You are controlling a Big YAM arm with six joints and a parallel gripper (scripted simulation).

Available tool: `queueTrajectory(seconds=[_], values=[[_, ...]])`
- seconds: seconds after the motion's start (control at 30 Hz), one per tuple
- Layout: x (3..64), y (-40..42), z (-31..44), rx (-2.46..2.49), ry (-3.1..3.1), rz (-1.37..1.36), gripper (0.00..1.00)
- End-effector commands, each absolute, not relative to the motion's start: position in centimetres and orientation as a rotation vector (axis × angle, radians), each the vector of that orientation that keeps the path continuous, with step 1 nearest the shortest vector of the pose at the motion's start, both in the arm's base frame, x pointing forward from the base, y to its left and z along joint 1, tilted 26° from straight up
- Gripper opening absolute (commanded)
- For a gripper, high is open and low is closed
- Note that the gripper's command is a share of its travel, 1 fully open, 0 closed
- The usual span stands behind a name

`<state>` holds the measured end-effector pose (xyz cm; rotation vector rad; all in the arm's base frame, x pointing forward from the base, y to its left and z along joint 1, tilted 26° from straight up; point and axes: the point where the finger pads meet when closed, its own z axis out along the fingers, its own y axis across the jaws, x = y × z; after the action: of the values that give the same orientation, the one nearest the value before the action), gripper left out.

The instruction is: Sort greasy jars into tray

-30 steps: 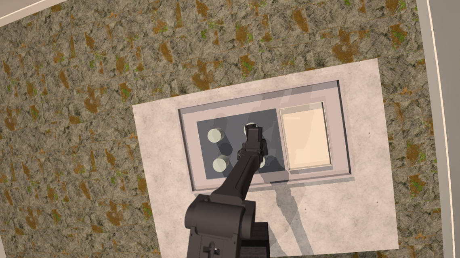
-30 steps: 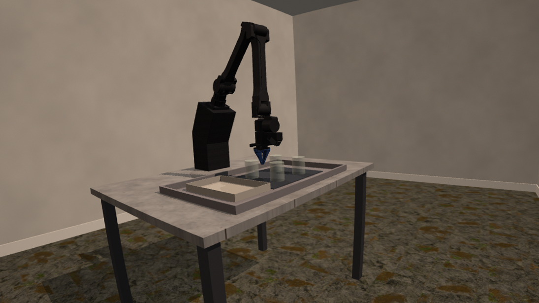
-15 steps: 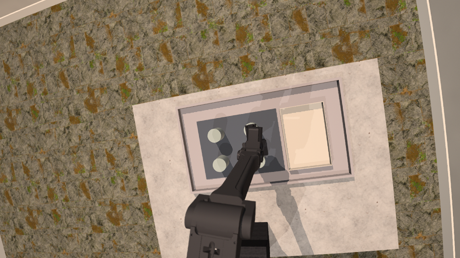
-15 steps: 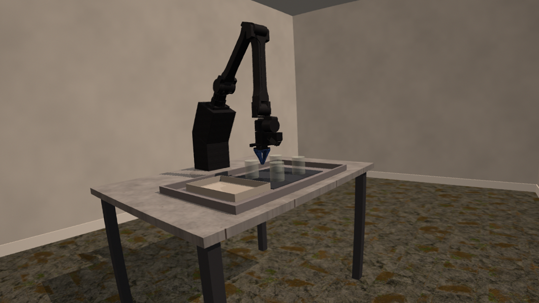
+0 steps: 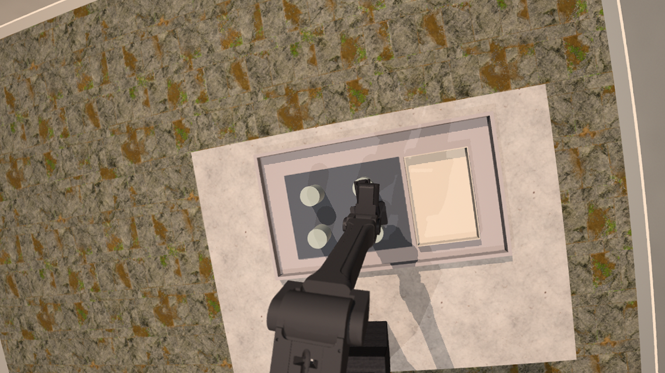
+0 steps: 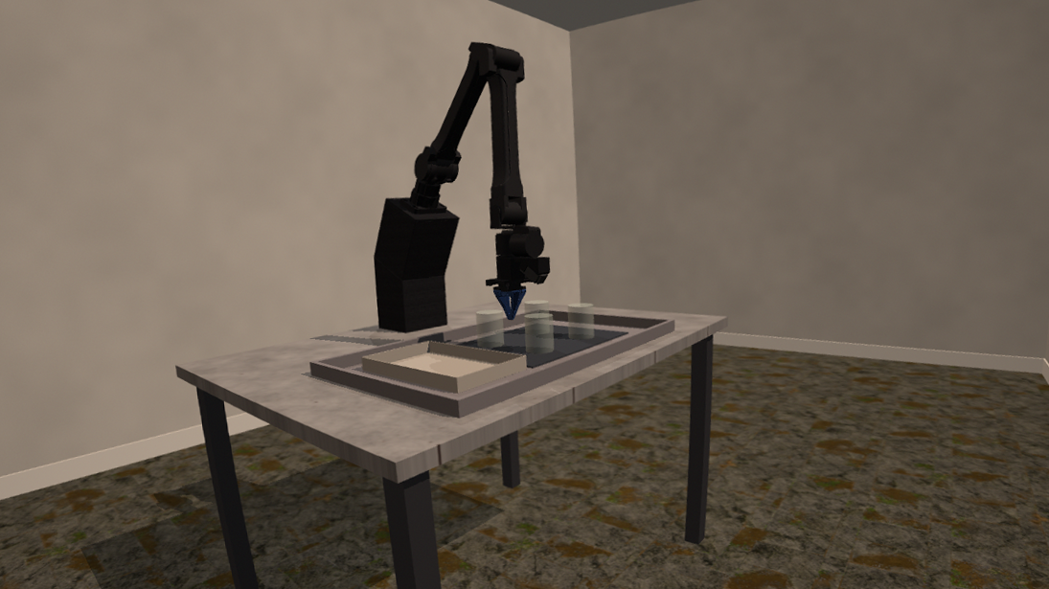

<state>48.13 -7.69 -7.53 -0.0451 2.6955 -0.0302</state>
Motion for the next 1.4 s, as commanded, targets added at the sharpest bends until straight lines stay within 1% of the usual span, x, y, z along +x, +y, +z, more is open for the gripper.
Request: queueTrajectory(seconds=[0.0,0.77,1.0,1.07,1.17,1.23,1.37], values=[[48.5,-7.4,-7.1,-0.043,2.692,-0.029,0.00],[48.5,-7.4,-7.1,-0.043,2.692,-0.029,0.00],[46.2,-7.3,-2.3,-0.043,2.692,-0.029,0.00],[46.2,-7.3,-2.3,-0.043,2.692,-0.029,0.00],[45.2,-7.3,-0.2,-0.043,2.692,-0.029,0.00],[45.2,-7.3,-0.2,-0.043,2.692,-0.029,0.00],[45.2,-4.1,-0.3,-0.043,2.692,-0.029,0.00]])
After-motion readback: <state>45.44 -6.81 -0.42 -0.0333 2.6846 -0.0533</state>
